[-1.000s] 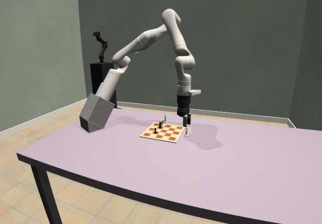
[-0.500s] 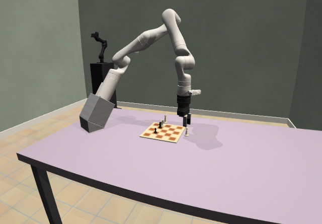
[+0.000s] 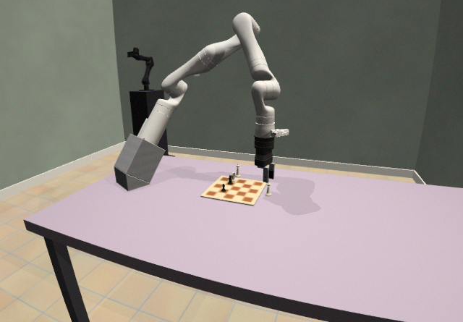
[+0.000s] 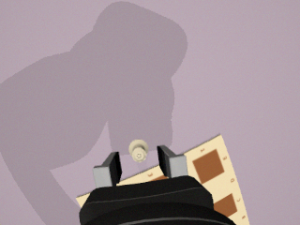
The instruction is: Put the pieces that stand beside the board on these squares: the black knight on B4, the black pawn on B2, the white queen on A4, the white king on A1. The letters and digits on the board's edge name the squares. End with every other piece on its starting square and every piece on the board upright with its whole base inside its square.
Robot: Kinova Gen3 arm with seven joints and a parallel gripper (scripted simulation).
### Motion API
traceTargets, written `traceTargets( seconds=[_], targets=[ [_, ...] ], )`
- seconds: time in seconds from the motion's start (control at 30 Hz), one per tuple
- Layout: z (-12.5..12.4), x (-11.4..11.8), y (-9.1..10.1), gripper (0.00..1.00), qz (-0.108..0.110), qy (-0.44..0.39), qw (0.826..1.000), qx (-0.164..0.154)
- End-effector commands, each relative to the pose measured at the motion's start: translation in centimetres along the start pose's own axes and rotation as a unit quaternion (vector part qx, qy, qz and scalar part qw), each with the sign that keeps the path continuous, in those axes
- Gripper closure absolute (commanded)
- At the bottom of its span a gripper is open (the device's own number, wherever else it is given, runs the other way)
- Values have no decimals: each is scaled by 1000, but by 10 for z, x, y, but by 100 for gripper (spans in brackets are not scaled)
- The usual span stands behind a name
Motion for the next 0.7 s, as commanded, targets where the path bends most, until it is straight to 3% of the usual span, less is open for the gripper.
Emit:
traceTargets(
  seconds=[0.0,0.67],
  targets=[
    [-2,-1,0,21,0,2,1000,2],
    [-4,-1,0,21,0,2,1000,3]
  ],
)
Point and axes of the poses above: the point where the finger pads meet when closed, its own y axis back along the fingers, its own x axis across the jaws, z = x × y, the point moved 5 cm from there along y, back along the fingers, and after that the axes turned 5 degrees about y, right-handed, at the moved point
